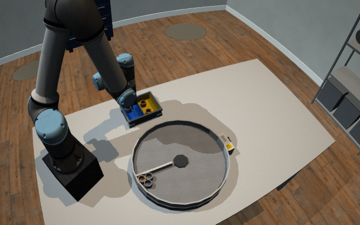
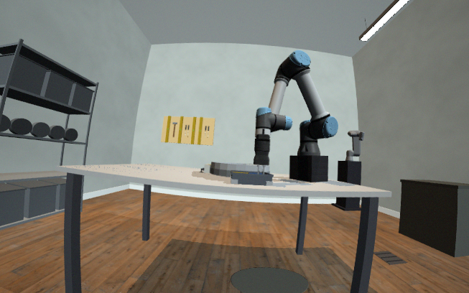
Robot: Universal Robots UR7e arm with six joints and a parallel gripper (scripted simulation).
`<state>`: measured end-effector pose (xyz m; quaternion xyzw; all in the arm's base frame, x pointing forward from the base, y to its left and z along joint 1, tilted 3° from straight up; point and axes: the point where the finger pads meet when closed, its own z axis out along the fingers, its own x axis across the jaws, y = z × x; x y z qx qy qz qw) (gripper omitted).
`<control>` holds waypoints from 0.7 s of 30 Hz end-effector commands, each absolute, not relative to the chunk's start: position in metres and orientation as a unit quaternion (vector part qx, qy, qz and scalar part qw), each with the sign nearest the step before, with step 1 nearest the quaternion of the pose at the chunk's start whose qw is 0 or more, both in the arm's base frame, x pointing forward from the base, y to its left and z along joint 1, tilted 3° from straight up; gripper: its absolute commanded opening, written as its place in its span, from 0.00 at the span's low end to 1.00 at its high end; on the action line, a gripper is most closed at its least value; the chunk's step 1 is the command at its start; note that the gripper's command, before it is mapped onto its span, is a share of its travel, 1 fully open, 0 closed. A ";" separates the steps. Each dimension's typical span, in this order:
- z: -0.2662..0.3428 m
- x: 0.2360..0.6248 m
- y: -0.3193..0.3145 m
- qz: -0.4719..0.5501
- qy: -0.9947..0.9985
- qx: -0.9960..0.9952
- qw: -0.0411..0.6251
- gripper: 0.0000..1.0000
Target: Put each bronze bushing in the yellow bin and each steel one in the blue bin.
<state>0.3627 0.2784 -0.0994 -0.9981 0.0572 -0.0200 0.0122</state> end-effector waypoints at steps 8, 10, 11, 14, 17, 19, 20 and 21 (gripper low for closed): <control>-0.095 0.363 0.278 -0.021 0.057 -0.998 0.012 0.42; -0.095 0.363 0.278 -0.021 0.057 -0.998 0.012 0.42; -0.095 0.363 0.278 -0.021 0.057 -0.998 0.012 0.42; -0.095 0.363 0.278 -0.021 0.057 -0.998 0.012 0.42; -0.094 0.363 0.278 -0.021 0.057 -0.998 0.012 0.42; -0.093 0.363 0.278 -0.021 0.057 -0.998 0.012 0.42; -0.092 0.363 0.278 -0.021 0.057 -0.998 0.012 0.42; -0.092 0.363 0.278 -0.021 0.057 -0.998 0.012 0.42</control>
